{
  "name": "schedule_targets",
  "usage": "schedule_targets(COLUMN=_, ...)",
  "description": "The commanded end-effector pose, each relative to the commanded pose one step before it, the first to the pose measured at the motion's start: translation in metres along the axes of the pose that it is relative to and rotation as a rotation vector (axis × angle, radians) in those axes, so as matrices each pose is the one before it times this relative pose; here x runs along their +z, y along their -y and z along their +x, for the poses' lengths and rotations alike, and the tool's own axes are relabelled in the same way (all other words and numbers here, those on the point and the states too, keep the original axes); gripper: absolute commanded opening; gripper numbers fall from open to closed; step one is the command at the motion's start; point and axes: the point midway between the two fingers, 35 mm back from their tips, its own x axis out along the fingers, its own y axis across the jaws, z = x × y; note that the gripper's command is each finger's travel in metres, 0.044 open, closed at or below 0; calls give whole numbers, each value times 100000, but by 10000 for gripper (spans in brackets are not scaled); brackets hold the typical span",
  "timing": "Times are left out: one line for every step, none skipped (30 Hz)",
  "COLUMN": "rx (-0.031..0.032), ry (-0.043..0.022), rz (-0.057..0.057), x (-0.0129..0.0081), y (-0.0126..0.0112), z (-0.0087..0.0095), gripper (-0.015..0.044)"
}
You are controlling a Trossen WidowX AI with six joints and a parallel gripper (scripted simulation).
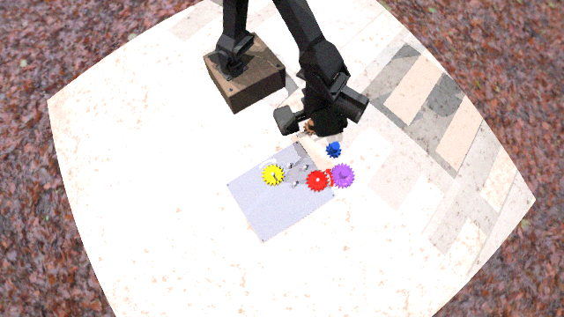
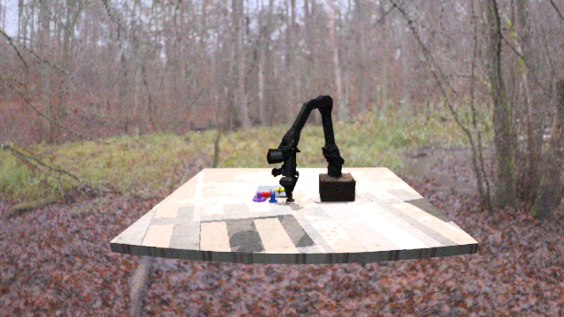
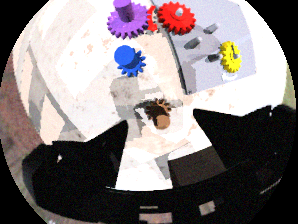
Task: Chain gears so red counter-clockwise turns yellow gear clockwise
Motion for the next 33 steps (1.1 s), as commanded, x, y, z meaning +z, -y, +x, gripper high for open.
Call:
schedule_targets(rx=25, ry=-944, rz=290, x=-163, y=-3, z=219, gripper=440)
schedule_targets(rx=0, ry=0, rz=0, x=0, y=0, z=0, gripper=414)
schedule_targets(rx=0, ry=0, rz=0, x=0, y=0, z=0, gripper=387)
schedule_targets(rx=0, ry=0, rz=0, x=0, y=0, z=0, gripper=361)
schedule_targets(rx=0, ry=0, rz=0, x=0, y=0, z=0, gripper=335)
schedule_targets(rx=0, ry=0, rz=0, x=0, y=0, z=0, gripper=309)
schedule_targets(rx=0, ry=0, rz=0, x=0, y=0, z=0, gripper=282)
schedule_targets(rx=0, ry=0, rz=0, x=0, y=0, z=0, gripper=256)
schedule_targets(rx=0, ry=0, rz=0, x=0, y=0, z=0, gripper=230)
schedule_targets(rx=0, ry=0, rz=0, x=0, y=0, z=0, gripper=204)
schedule_targets(rx=0, ry=0, rz=0, x=0, y=0, z=0, gripper=177)
schedule_targets(rx=0, ry=0, rz=0, x=0, y=0, z=0, gripper=151)
schedule_targets(rx=0, ry=0, rz=0, x=0, y=0, z=0, gripper=125)
schedule_targets(rx=0, ry=0, rz=0, x=0, y=0, z=0, gripper=99)
schedule_targets(rx=0, ry=0, rz=0, x=0, y=0, z=0, gripper=92)
schedule_targets(rx=0, ry=0, rz=0, x=0, y=0, z=0, gripper=85)
schedule_targets(rx=0, ry=0, rz=0, x=0, y=0, z=0, gripper=79)
schedule_targets(rx=0, ry=0, rz=0, x=0, y=0, z=0, gripper=72)
schedule_targets(rx=0, ry=0, rz=0, x=0, y=0, z=0, gripper=65)
schedule_targets(rx=0, ry=0, rz=0, x=0, y=0, z=0, gripper=59)
schedule_targets(rx=0, ry=0, rz=0, x=0, y=0, z=0, gripper=52)
schedule_targets(rx=0, ry=0, rz=0, x=0, y=0, z=0, gripper=45)
schedule_targets(rx=0, ry=0, rz=0, x=0, y=0, z=0, gripper=19)
schedule_targets(rx=1, ry=2, rz=0, x=13, y=-7, z=-46, gripper=0)
schedule_targets(rx=2, ry=5, rz=0, x=39, y=-20, z=-139, gripper=0)
schedule_targets(rx=4, ry=8, rz=0, x=64, y=-33, z=-233, gripper=0)
schedule_targets(rx=4, ry=10, rz=0, x=74, y=-37, z=-284, gripper=0)
schedule_targets(rx=4, ry=9, rz=0, x=71, y=-35, z=-287, gripper=0)
schedule_targets(rx=4, ry=9, rz=0, x=68, y=-33, z=-289, gripper=0)
schedule_targets(rx=4, ry=9, rz=0, x=64, y=-31, z=-291, gripper=0)
schedule_targets(rx=4, ry=8, rz=0, x=61, y=-29, z=-293, gripper=0)
schedule_targets(rx=3, ry=8, rz=0, x=58, y=-26, z=-295, gripper=0)
schedule_targets(rx=3, ry=8, rz=0, x=54, y=-24, z=-297, gripper=0)
